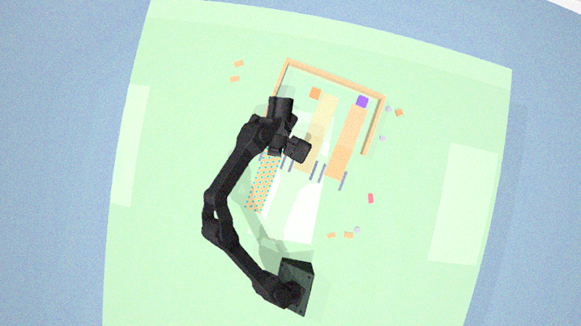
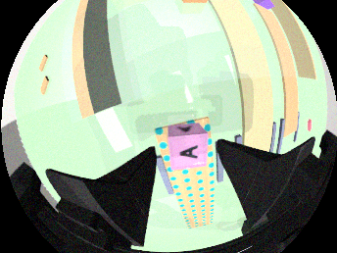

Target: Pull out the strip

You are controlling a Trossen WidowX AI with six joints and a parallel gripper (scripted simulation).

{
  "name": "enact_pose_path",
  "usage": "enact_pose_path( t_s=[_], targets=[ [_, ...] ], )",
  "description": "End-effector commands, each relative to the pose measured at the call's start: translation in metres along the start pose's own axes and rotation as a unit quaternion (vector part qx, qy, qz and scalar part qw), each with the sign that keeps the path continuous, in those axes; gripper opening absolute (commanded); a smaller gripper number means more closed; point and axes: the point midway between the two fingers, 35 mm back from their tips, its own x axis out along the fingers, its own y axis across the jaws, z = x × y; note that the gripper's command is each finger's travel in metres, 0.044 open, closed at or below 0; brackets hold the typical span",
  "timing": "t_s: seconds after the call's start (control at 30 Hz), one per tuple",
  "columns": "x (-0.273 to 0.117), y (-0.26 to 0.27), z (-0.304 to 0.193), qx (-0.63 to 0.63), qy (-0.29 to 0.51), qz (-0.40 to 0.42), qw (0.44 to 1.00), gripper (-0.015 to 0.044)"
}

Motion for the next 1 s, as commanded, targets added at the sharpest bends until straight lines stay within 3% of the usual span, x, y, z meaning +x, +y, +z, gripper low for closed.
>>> enact_pose_path(
  t_s=[0.0, 0.37, 0.47, 0.77, 0.9, 0.97],
  targets=[
    [0.007, -0.001, -0.001, 0.003, 0.003, 0.001, 1.000, 0.0250],
    [0.021, -0.001, -0.002, 0.003, 0.003, 0.002, 1.000, 0.0250],
    [0.018, 0.000, -0.001, 0.000, 0.001, 0.001, 1.000, 0.0171],
    [0.018, 0.000, -0.001, 0.000, 0.001, 0.001, 1.000, 0.0111],
    [0.016, -0.001, -0.003, 0.000, 0.001, 0.001, 1.000, 0.0006],
    [0.010, -0.006, -0.009, 0.001, 0.002, 0.000, 1.000, 0.0000]
  ],
)
